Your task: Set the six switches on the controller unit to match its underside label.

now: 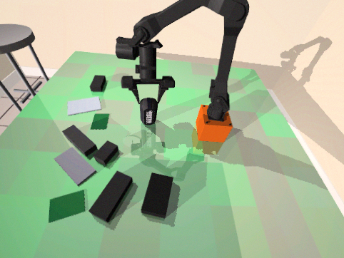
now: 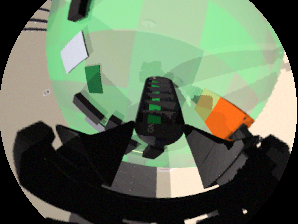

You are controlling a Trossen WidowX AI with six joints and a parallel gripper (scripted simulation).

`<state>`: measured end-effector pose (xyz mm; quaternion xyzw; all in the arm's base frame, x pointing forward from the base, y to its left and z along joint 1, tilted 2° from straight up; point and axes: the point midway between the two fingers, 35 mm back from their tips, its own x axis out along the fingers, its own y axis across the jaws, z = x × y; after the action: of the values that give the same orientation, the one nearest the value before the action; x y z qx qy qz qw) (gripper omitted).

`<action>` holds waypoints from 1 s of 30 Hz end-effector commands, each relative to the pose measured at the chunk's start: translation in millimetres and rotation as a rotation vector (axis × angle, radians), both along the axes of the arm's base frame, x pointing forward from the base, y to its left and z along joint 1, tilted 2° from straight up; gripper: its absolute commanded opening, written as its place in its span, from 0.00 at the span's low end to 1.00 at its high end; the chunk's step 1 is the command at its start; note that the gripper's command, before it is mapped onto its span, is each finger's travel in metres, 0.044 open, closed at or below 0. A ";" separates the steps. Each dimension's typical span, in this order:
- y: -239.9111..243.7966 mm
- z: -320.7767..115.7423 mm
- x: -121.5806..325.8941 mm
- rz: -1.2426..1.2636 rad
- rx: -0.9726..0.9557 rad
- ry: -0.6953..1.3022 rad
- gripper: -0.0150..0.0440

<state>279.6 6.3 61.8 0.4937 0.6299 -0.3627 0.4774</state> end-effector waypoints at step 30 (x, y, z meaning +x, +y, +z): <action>-29.2 -0.3 8.1 0.001 -0.090 -0.025 0.83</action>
<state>286.0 -16.6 63.2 0.4819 0.6124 -0.3791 0.4990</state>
